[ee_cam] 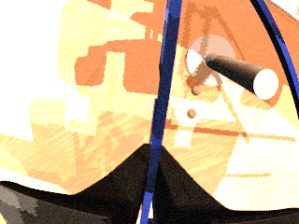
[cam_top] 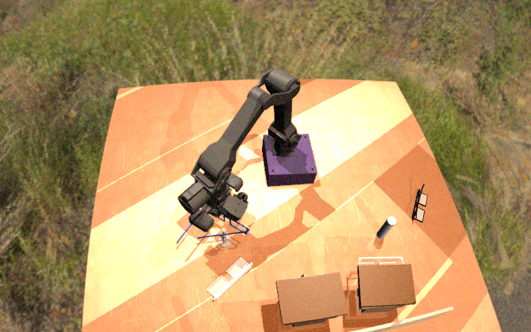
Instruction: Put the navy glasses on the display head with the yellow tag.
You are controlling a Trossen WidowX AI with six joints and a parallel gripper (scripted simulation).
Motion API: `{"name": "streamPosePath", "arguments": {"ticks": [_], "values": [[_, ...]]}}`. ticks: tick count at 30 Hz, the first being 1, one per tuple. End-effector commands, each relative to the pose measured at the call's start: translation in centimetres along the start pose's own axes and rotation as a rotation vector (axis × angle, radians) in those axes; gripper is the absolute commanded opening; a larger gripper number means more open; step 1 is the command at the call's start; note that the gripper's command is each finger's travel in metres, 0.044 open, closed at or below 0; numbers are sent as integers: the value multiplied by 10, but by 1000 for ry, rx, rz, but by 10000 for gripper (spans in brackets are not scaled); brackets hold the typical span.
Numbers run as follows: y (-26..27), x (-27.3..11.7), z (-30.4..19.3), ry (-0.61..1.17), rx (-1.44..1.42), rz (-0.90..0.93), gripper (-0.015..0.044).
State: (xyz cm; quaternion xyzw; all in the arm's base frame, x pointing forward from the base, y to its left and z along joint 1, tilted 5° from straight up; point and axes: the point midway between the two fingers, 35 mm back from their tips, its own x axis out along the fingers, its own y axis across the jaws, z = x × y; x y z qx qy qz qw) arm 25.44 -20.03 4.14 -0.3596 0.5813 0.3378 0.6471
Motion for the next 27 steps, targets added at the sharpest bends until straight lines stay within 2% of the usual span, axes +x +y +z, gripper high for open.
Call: {"name": "streamPosePath", "arguments": {"ticks": [1,27], "values": [[1,2,0,-3,3,-3,0],[16,3,-15,-1,3,-1,0]]}}
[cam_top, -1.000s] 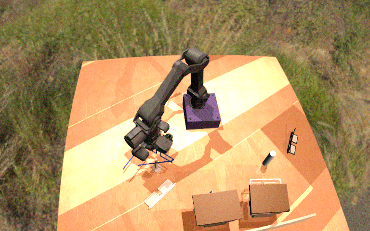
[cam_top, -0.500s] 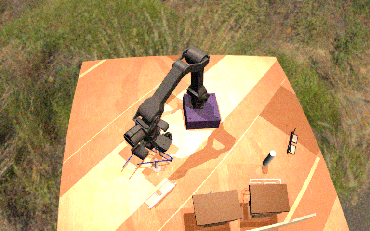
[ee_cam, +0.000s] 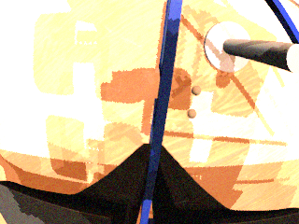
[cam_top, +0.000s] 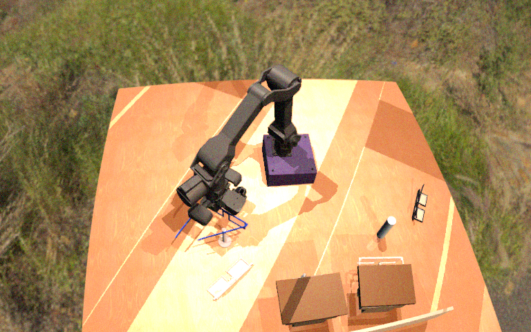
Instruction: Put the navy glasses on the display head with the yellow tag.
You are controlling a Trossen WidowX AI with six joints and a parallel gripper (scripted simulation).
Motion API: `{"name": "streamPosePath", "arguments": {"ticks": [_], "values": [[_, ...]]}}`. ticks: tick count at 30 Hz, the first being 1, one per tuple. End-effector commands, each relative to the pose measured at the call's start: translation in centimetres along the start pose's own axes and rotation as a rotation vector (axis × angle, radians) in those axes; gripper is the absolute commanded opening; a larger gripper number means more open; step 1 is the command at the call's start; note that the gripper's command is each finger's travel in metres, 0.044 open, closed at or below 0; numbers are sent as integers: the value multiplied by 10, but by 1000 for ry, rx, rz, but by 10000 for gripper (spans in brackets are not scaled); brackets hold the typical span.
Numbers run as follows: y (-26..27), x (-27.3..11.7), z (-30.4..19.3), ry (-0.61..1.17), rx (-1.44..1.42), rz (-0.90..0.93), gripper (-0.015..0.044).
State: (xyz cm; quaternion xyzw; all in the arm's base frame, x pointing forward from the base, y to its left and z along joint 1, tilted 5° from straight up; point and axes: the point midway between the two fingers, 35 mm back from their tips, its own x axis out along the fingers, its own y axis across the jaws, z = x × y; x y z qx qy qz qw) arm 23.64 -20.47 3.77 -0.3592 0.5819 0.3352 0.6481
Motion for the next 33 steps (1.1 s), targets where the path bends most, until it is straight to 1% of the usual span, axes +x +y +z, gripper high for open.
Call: {"name": "streamPosePath", "arguments": {"ticks": [1,33], "values": [[3,1,-3,-2,-2,2,0],[16,1,-24,0,-2,3,0]]}}
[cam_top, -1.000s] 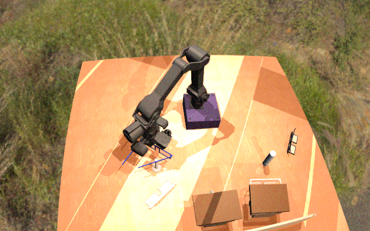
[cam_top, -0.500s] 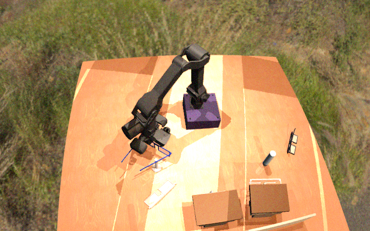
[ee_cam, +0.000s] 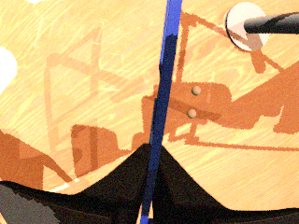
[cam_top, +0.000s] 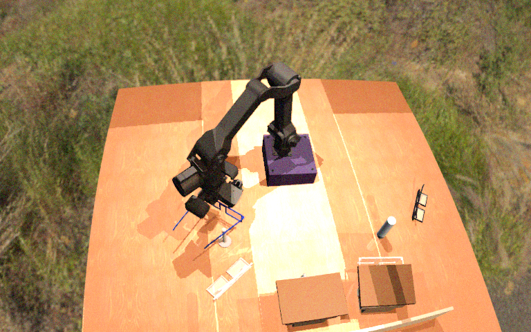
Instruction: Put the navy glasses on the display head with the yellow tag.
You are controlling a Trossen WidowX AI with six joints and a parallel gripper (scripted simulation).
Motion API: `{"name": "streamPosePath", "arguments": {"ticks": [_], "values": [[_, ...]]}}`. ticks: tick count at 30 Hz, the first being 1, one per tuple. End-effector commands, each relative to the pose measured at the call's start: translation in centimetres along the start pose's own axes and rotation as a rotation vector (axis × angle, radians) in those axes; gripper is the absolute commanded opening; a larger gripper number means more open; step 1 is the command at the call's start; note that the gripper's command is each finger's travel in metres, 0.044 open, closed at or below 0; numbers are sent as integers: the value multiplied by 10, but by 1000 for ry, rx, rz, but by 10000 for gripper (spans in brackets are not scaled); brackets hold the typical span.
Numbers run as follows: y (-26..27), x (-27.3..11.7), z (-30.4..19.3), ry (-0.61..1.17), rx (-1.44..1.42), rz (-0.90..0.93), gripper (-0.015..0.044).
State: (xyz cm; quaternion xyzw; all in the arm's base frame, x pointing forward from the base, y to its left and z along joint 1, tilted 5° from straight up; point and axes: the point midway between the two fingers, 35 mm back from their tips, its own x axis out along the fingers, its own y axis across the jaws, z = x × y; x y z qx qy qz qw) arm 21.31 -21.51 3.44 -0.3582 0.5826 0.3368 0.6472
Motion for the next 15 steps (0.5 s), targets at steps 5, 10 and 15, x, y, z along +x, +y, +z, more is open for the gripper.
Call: {"name": "streamPosePath", "arguments": {"ticks": [5,10,15], "values": [[2,0,-6,0,-1,-1,0],[3,0,-10,1,-1,-1,0],[4,0,-13,1,-1,-1,0]]}}
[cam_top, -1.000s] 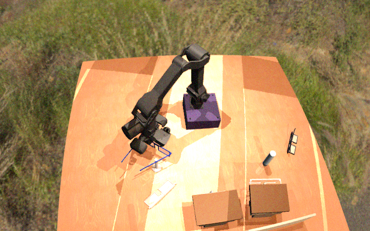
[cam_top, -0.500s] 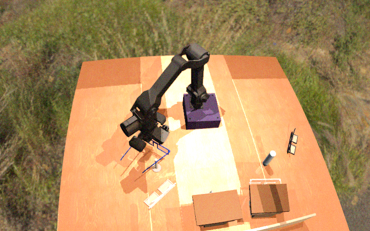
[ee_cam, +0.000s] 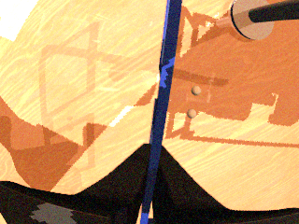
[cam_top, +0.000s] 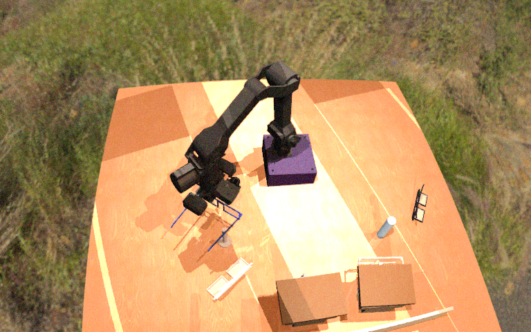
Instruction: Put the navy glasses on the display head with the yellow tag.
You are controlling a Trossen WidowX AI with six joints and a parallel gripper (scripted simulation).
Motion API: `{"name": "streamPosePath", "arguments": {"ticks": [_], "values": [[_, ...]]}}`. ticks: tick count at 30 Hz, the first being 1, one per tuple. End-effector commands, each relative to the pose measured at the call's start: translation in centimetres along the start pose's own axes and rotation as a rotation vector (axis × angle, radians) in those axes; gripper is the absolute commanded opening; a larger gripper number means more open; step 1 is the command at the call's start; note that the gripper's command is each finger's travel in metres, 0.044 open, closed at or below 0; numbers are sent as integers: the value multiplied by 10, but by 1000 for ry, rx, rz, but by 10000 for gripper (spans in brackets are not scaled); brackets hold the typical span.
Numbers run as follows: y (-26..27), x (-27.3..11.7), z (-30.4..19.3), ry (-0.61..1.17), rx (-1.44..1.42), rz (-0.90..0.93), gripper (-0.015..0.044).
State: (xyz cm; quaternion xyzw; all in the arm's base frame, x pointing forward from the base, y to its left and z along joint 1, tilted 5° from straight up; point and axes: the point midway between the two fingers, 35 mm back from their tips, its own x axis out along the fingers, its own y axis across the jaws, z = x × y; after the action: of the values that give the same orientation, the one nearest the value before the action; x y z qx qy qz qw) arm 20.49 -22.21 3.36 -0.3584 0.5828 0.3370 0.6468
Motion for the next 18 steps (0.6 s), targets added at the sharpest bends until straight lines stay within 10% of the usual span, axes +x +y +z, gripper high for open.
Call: {"name": "streamPosePath", "arguments": {"ticks": [1,18], "values": [[1,0,-4,0,0,-1,0],[2,0,-7,1,0,-1,0]]}}
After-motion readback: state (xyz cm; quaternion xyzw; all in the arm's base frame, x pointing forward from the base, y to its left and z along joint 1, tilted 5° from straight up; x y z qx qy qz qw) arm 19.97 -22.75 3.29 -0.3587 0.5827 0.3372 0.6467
